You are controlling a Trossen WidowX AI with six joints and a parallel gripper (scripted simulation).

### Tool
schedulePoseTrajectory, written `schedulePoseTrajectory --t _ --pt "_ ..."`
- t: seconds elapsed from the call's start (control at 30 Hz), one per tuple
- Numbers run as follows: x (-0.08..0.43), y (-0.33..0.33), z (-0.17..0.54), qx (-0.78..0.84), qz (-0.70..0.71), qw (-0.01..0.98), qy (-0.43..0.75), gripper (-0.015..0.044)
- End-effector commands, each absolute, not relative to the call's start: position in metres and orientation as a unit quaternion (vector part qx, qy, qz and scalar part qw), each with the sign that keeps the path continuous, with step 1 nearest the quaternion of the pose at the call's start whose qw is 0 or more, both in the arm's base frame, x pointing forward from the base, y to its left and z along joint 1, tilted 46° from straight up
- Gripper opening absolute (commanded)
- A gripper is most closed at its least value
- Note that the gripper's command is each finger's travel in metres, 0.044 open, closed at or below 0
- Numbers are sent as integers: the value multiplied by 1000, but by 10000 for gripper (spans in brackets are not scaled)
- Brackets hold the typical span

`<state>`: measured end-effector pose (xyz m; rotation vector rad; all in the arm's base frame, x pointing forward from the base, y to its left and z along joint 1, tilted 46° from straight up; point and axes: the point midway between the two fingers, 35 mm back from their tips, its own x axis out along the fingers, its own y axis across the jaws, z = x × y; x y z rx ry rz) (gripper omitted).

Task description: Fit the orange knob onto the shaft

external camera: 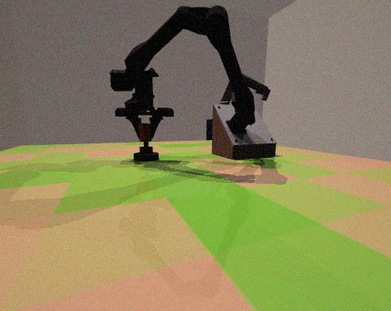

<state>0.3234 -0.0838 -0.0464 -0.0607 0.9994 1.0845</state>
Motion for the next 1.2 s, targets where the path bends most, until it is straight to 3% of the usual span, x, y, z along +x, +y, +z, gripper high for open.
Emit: schedulePoseTrajectory --t 0.0,1.17 --pt "322 -85 -47 -26 492 741 456 0" --pt "325 -84 -47 -103 537 735 402 0"
